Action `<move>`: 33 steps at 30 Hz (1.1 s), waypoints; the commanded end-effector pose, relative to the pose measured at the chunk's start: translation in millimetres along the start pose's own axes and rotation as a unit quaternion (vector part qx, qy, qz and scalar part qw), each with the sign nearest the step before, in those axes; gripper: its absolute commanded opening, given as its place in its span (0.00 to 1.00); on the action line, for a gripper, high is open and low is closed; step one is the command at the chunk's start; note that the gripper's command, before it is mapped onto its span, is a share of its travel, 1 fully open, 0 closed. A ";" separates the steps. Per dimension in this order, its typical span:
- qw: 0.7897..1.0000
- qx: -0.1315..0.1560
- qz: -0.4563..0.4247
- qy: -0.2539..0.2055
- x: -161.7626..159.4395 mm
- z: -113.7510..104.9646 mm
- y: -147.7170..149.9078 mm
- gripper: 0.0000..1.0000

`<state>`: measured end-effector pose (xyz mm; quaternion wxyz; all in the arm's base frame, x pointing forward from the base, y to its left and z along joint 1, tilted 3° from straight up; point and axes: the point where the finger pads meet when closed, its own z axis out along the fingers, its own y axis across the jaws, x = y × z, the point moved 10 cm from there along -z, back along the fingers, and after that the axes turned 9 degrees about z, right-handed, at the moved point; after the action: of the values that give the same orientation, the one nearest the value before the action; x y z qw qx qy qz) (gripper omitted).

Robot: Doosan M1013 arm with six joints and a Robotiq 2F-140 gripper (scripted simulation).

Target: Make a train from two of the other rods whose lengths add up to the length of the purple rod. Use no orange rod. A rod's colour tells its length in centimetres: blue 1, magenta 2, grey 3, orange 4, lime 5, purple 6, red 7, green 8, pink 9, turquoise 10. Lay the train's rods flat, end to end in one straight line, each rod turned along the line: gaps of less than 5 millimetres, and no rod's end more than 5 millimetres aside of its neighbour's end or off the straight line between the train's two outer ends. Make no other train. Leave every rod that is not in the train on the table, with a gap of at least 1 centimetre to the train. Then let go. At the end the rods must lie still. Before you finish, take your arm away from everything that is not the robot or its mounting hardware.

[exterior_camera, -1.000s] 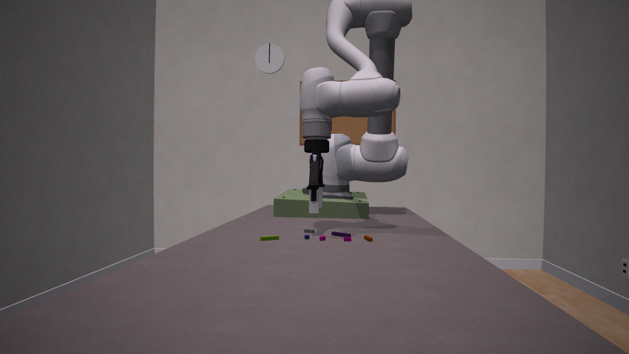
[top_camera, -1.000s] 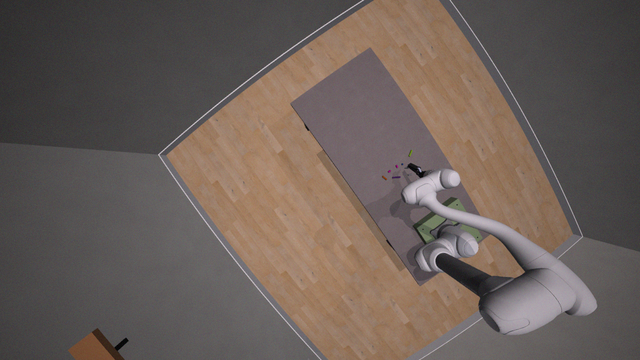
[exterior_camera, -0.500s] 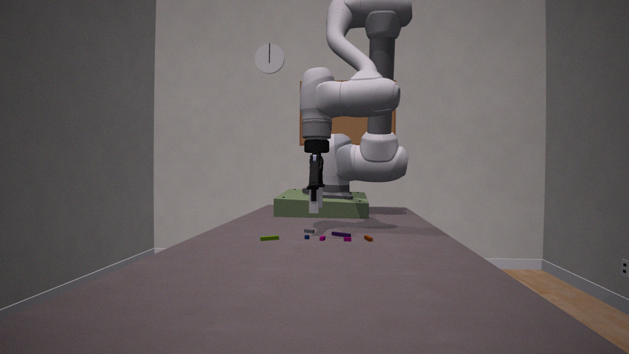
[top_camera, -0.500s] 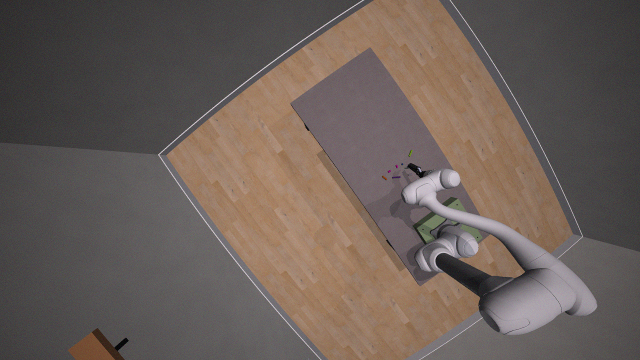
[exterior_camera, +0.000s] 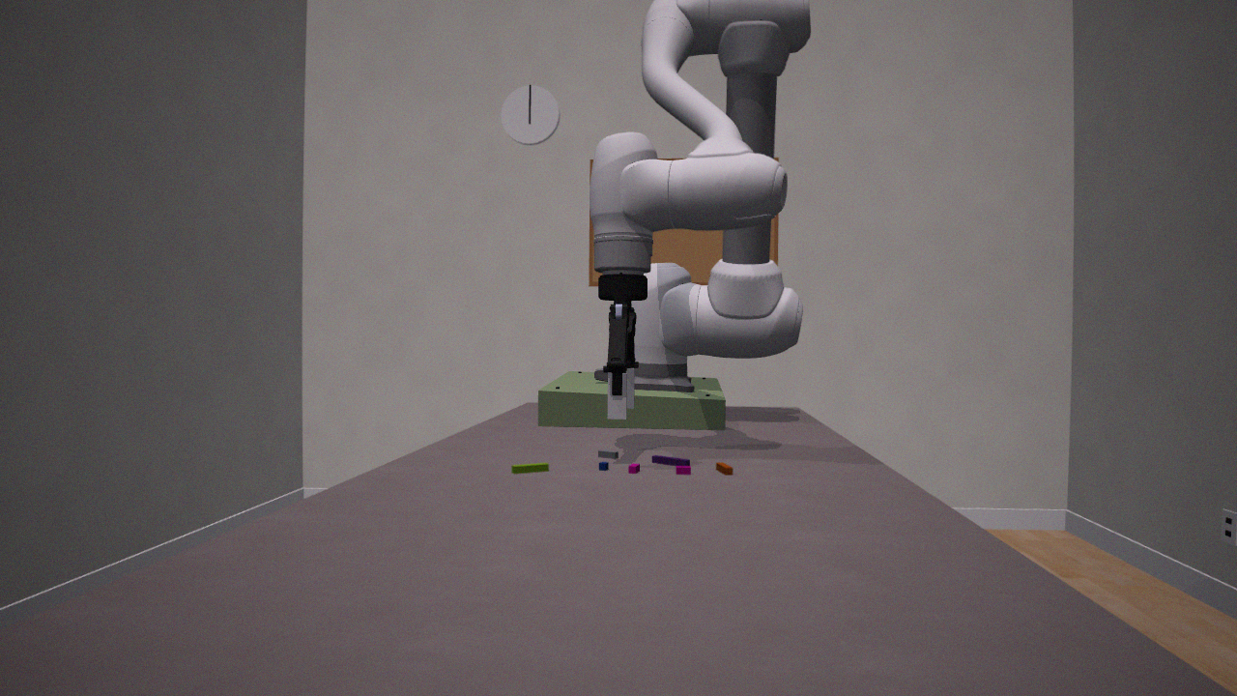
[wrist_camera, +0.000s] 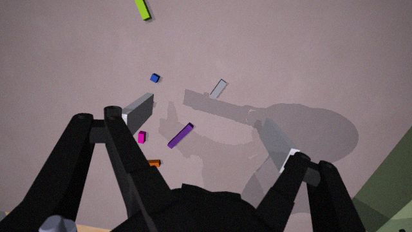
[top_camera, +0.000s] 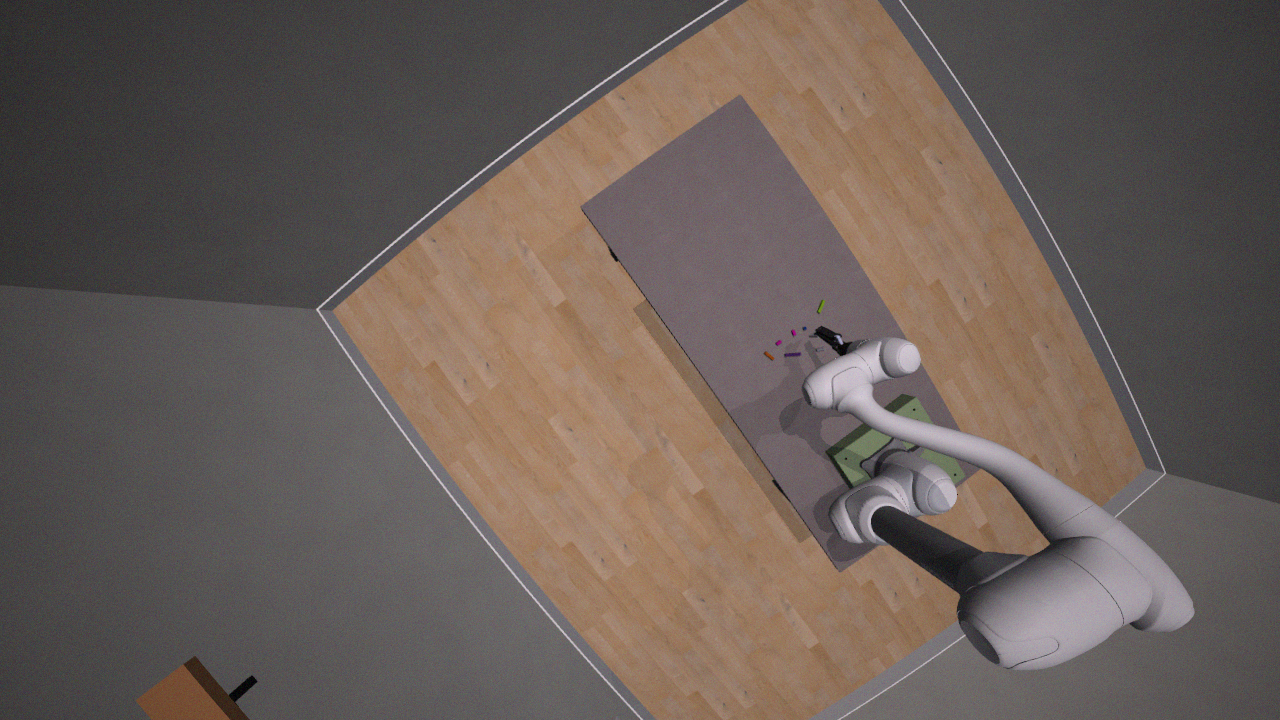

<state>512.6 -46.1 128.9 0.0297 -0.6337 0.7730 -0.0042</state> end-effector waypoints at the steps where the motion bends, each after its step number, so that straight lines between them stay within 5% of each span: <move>1: 1.000 0.000 0.000 0.000 0.0 -0.1 0.0 1.00; 33: 0.999 0.000 -0.037 0.000 -0.2 -0.1 -0.9 1.00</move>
<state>513.3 -46.0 128.9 0.0291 -0.6535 0.7563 -0.0054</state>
